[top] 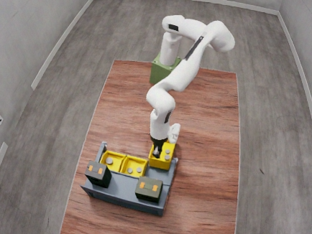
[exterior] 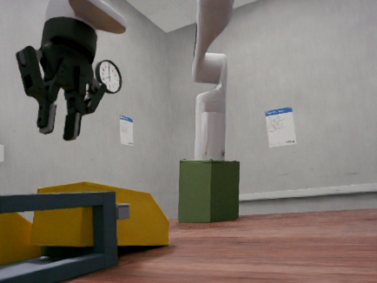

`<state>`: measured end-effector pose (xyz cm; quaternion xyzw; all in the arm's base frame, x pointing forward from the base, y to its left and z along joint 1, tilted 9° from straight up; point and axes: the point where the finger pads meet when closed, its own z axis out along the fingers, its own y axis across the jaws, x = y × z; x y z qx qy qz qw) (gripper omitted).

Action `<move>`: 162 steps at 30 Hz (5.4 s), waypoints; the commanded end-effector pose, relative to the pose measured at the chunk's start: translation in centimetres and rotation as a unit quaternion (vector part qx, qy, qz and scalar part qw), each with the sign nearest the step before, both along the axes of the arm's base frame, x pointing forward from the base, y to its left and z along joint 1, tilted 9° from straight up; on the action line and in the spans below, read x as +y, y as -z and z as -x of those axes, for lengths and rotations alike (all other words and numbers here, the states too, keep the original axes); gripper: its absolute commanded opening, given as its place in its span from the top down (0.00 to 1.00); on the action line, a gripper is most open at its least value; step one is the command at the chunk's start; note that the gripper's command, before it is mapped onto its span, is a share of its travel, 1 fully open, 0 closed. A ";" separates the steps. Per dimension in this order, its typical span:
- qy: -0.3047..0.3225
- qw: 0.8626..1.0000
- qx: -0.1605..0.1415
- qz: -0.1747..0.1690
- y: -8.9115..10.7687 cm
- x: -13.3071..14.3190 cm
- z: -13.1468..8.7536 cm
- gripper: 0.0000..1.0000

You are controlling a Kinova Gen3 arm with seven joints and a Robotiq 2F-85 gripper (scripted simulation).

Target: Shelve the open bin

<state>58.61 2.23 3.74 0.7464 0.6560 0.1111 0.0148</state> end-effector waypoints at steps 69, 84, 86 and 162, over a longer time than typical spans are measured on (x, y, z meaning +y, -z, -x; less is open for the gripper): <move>-0.010 0.998 0.066 -0.008 2.5 1.0 5.6 0.61; -0.010 0.998 0.066 -0.008 3.6 1.6 9.4 0.61; -0.010 0.998 0.067 -0.008 4.0 1.8 10.4 0.61; -0.010 0.998 0.066 -0.008 5.4 2.6 15.5 0.61</move>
